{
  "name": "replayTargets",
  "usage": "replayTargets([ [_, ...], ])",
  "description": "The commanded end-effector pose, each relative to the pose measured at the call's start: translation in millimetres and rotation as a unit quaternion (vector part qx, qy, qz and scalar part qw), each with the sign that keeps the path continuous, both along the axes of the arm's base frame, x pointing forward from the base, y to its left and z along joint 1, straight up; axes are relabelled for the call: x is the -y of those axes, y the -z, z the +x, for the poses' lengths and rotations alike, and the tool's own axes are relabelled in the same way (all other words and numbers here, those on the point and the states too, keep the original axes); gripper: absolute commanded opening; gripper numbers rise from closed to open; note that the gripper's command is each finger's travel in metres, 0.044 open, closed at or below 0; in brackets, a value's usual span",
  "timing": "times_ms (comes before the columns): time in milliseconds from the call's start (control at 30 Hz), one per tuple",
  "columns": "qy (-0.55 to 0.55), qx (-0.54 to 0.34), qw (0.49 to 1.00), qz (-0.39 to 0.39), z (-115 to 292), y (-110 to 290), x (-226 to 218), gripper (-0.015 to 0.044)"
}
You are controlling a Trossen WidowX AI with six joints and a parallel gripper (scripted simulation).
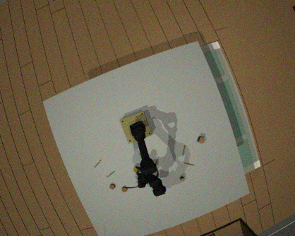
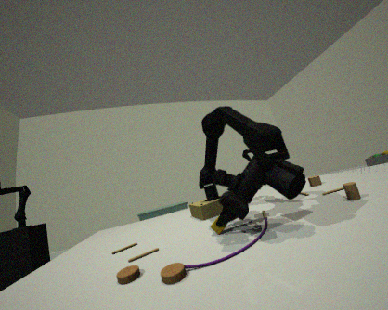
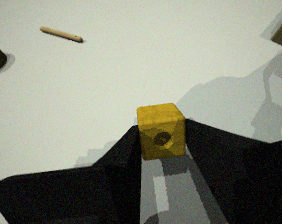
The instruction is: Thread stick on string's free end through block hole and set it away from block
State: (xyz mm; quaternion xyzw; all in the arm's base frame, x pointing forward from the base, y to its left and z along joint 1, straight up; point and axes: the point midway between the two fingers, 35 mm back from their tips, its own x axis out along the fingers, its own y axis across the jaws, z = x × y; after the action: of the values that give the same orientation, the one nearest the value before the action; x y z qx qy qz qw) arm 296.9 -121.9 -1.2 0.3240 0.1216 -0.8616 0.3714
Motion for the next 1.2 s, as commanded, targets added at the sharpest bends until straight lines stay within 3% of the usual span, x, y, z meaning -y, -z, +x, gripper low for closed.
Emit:
replayTargets([
  [0,0.002,0.001,1.000,0.005,-0.9,0.4,0.3,0.0131],
  [133,0.001,0.002,1.000,0.005,0.4,-1.7,-0.8,0.0236],
  [333,-0.014,0.014,1.000,0.008,23.8,-53.6,-27.7,0.0238],
  [867,-0.014,0.014,1.000,0.008,23.8,-53.6,-27.7,0.0238],
  [900,-0.021,0.009,1.000,0.012,23.4,-53.2,-26.5,0.0264],
  [1100,-0.156,-0.083,0.969,0.169,15.0,-49.6,-20.0,0.0422],
  [1167,-0.212,-0.111,0.945,0.224,12.3,-48.4,-17.9,0.0440],
])
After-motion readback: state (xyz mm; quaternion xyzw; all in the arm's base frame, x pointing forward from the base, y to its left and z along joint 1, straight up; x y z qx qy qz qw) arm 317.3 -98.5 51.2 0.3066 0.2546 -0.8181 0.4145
